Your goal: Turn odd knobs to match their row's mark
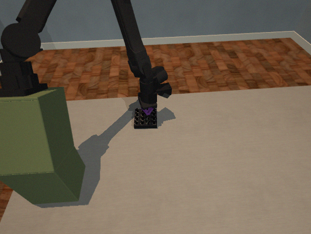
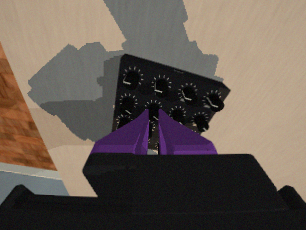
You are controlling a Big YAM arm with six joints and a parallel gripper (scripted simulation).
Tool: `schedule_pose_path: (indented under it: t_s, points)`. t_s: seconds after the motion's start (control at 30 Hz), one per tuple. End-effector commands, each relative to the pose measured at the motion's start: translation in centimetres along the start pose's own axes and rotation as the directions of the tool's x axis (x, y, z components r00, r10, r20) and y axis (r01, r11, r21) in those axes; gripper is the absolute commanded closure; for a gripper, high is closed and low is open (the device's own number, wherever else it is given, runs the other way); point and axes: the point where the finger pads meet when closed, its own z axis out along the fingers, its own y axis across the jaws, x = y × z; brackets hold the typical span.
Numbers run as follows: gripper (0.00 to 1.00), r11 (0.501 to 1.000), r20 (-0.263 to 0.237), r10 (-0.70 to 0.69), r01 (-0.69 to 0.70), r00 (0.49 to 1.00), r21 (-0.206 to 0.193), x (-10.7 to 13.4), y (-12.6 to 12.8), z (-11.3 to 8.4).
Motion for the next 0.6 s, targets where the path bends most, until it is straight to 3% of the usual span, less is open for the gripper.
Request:
schedule_pose_path:
  t_s: [0.0,0.27,0.3,0.57]
  points:
    - [0.92,1.000,0.024,0.026,-0.026,0.999,0.011,-0.74,-0.66,-0.21]
    - [0.92,1.000,0.024,0.026,-0.027,0.999,0.011,-0.74,-0.67,-0.21]
    - [0.82,1.000,0.024,0.026,-0.027,0.999,0.011,-0.74,-0.67,-0.21]
    - [0.82,1.000,0.024,0.020,-0.020,1.000,0.008,-0.73,-0.42,-0.24]
